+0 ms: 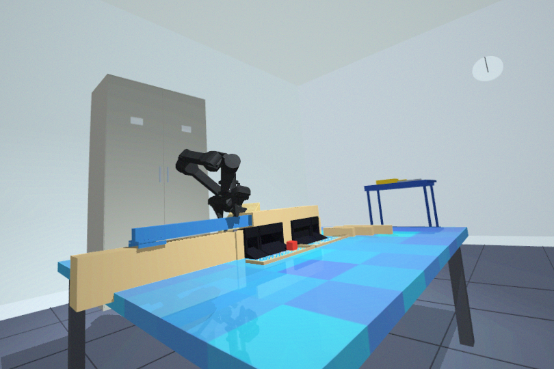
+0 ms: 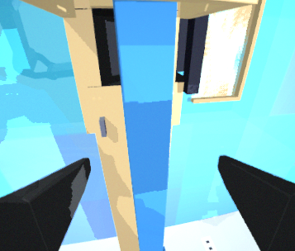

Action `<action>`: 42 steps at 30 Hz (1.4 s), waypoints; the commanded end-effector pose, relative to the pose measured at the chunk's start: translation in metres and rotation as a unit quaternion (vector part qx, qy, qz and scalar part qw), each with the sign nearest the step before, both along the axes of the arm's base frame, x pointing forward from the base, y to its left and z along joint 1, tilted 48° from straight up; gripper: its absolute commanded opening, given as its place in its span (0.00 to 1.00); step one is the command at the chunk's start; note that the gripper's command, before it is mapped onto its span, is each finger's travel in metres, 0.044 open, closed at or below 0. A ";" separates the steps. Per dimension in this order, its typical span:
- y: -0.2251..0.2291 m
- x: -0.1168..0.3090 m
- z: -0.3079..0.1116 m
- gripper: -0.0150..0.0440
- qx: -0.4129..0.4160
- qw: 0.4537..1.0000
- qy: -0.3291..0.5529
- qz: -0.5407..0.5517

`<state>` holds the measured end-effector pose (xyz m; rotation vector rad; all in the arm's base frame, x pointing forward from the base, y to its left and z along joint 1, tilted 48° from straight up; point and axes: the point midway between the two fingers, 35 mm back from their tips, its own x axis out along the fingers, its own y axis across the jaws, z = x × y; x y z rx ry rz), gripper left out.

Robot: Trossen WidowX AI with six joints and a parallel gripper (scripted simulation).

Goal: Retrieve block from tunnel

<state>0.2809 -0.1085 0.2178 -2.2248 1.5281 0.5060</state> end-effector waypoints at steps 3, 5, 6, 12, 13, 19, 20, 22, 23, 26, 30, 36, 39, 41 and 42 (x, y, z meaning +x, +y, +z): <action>-0.007 0.001 -0.009 1.00 0.000 1.000 0.004 0.001; -0.010 0.001 -0.011 1.00 0.000 1.000 0.004 0.001; -0.011 0.001 -0.012 1.00 0.000 1.000 0.004 0.001; -0.018 0.002 -0.017 1.00 -0.001 1.000 0.003 0.002; -0.014 0.002 -0.012 0.96 -0.001 1.000 0.000 0.000; -0.014 0.002 -0.012 0.69 -0.001 1.000 0.000 0.000; -0.014 0.002 -0.012 0.64 -0.001 1.000 0.000 0.000; -0.014 0.002 -0.012 0.56 -0.001 1.000 0.000 0.000; -0.014 0.002 -0.012 0.51 -0.001 1.000 0.000 0.000; -0.014 0.002 -0.012 0.38 -0.001 1.000 0.000 0.000; -0.014 0.002 -0.012 0.33 -0.001 1.000 0.000 0.000; -0.022 0.004 -0.007 0.25 -0.001 1.000 0.001 0.000; -0.030 0.005 -0.002 0.25 -0.001 1.000 0.002 0.001; -0.035 0.005 0.001 0.25 -0.002 1.000 0.003 0.002; -0.036 0.005 0.002 0.25 -0.002 1.000 0.003 0.002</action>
